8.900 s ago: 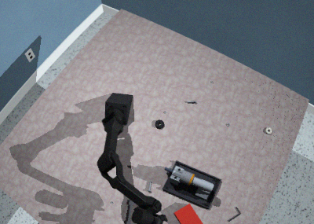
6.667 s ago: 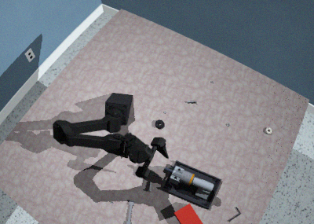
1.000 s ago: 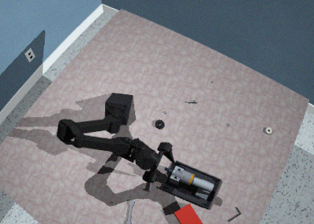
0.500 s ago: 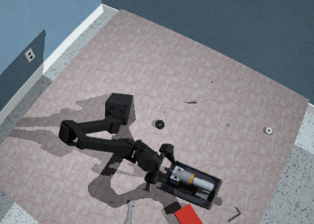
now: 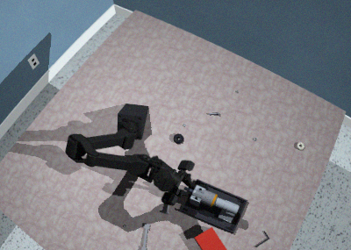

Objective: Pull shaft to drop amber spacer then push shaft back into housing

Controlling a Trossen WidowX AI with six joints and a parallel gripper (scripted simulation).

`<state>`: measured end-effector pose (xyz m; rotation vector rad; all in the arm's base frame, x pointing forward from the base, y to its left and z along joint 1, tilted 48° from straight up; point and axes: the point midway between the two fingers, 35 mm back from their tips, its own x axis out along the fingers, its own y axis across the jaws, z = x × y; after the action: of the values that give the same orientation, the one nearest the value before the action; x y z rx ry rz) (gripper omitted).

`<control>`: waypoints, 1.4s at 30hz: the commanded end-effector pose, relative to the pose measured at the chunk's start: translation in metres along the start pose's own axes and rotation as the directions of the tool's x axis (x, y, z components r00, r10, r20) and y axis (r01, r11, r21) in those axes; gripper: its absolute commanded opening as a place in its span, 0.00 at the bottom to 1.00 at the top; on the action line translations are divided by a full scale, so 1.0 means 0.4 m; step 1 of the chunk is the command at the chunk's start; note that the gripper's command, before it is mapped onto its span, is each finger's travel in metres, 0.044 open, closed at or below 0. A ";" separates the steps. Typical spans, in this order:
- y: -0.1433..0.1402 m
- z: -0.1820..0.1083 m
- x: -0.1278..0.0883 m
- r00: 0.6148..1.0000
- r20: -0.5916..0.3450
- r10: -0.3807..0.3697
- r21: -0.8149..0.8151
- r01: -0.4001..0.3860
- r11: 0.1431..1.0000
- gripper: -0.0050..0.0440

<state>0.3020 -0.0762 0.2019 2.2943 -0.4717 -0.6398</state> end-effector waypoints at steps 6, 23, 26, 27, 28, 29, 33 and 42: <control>0.000 0.000 -0.001 1.000 0.000 0.000 0.000 0.000 1.000 0.26; 0.000 0.008 -0.008 1.000 -0.002 0.000 -0.002 0.000 1.000 0.10; 0.000 0.011 -0.012 1.000 -0.002 0.000 -0.002 0.000 1.000 0.10; 0.000 0.012 -0.013 1.000 -0.002 0.000 -0.002 0.000 1.000 0.10; 0.000 0.013 -0.014 1.000 -0.002 0.000 -0.002 0.000 1.000 0.10; 0.000 0.014 -0.015 1.000 -0.002 0.000 -0.002 0.000 1.000 0.10; 0.000 0.019 -0.020 1.000 -0.002 0.000 -0.002 0.000 1.000 0.10; 0.000 0.027 -0.027 1.000 -0.002 0.000 -0.002 0.000 1.000 0.10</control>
<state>0.2897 -0.0765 0.1990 2.2950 -0.4695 -0.6392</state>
